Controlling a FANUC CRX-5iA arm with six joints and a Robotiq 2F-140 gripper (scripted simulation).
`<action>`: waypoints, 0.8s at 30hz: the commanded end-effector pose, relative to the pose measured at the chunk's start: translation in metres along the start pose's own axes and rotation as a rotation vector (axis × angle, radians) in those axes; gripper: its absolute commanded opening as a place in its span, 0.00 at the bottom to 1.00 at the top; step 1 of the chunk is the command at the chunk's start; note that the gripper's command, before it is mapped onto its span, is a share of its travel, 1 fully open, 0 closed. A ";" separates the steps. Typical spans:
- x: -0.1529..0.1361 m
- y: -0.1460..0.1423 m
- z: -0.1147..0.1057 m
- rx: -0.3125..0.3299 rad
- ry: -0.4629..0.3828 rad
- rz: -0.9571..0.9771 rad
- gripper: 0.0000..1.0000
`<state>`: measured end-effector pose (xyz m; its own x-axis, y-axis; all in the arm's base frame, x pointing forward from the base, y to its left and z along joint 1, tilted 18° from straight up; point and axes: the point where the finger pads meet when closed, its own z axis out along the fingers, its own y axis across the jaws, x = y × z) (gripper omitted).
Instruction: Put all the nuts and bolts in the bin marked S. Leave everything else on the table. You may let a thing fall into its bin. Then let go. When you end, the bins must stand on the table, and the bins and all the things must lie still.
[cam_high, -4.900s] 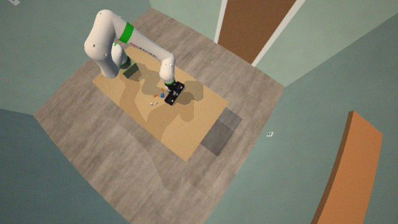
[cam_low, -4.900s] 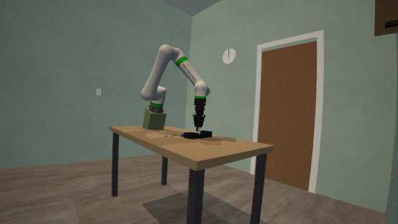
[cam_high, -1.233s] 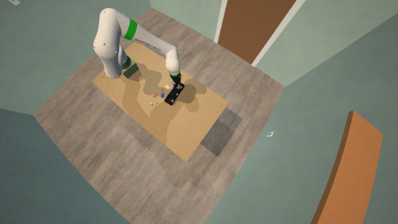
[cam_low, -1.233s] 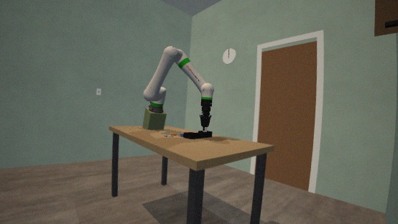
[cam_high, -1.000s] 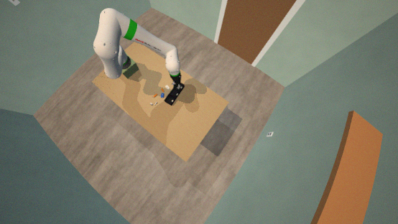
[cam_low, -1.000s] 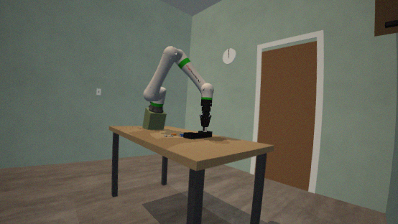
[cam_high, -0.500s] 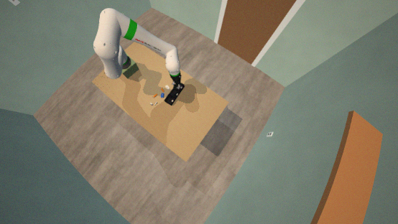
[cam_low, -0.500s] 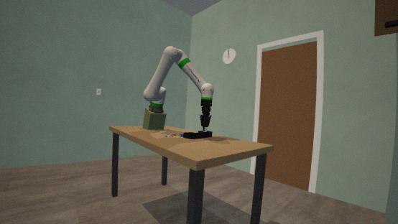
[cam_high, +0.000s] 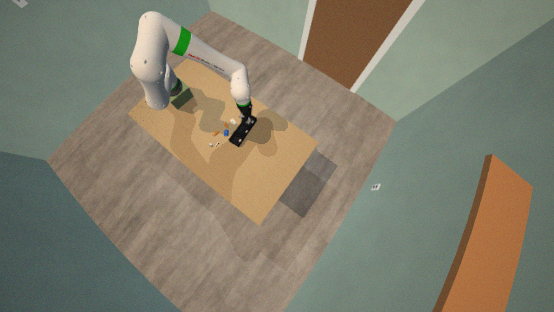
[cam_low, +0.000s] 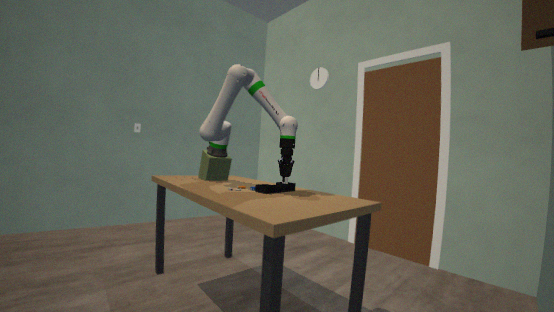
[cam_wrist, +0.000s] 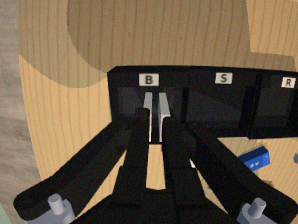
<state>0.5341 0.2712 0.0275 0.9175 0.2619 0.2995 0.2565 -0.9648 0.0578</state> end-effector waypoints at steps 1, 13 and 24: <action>0.000 0.000 0.000 0.000 0.000 0.000 0.05; 0.000 0.000 -0.009 0.000 0.000 0.000 0.05; 0.000 0.000 -0.021 0.000 0.000 0.000 0.05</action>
<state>0.5288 0.2708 0.0440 0.9174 0.2618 0.2995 0.2565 -0.9648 0.0578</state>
